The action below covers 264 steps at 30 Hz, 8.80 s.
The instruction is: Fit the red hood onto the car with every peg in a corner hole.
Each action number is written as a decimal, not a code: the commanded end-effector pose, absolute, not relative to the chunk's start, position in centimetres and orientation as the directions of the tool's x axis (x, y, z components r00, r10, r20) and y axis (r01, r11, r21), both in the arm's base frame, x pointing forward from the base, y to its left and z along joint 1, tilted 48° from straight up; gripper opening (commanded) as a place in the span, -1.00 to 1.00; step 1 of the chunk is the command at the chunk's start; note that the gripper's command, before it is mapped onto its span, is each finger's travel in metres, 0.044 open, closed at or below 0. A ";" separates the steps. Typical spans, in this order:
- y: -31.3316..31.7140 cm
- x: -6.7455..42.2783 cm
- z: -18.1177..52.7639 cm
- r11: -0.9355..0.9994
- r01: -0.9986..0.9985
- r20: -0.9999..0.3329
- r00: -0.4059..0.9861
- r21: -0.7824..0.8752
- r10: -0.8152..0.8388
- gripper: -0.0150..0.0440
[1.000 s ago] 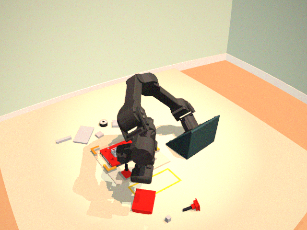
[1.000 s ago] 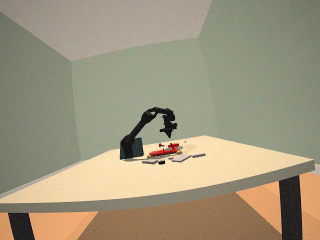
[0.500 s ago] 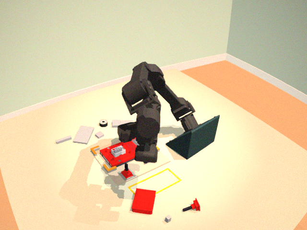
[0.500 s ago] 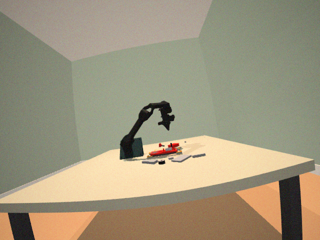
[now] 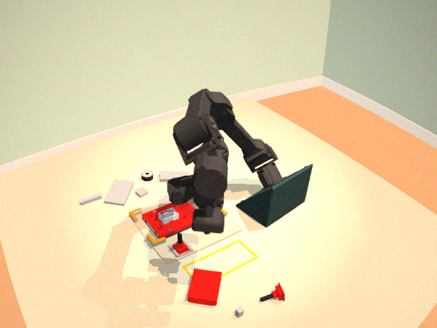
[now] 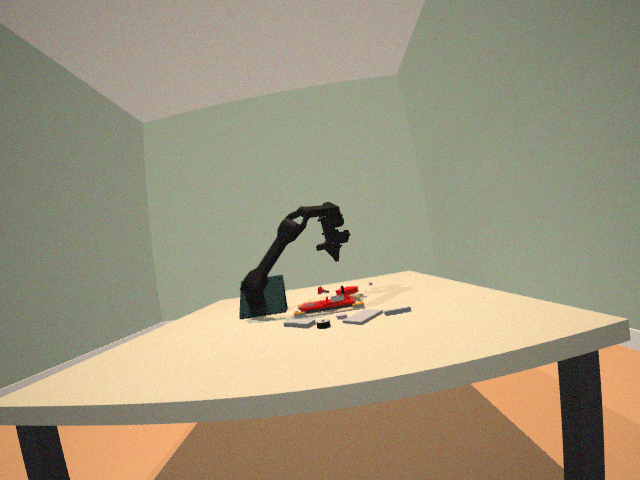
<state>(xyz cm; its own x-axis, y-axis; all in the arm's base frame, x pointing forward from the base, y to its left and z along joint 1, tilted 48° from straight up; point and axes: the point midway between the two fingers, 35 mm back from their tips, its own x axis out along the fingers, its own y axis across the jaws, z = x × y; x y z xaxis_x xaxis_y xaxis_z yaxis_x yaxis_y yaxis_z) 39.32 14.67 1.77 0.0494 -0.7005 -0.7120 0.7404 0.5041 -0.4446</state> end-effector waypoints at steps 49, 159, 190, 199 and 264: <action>9.4 42.4 -6.9 0.580 -0.581 -0.684 -0.054 -0.571 -0.728 1.00; 5.9 42.0 -10.7 0.583 -0.579 -0.688 -0.052 -0.570 -0.724 0.15; 12.5 42.2 -4.8 0.526 -0.590 -0.657 0.010 -0.613 -0.754 -0.49; 13.1 42.1 -4.1 0.533 -0.585 -0.667 0.020 -0.612 -0.744 -0.49; -2.6 33.9 13.4 0.673 0.127 -0.682 -0.049 -0.729 -0.730 -0.49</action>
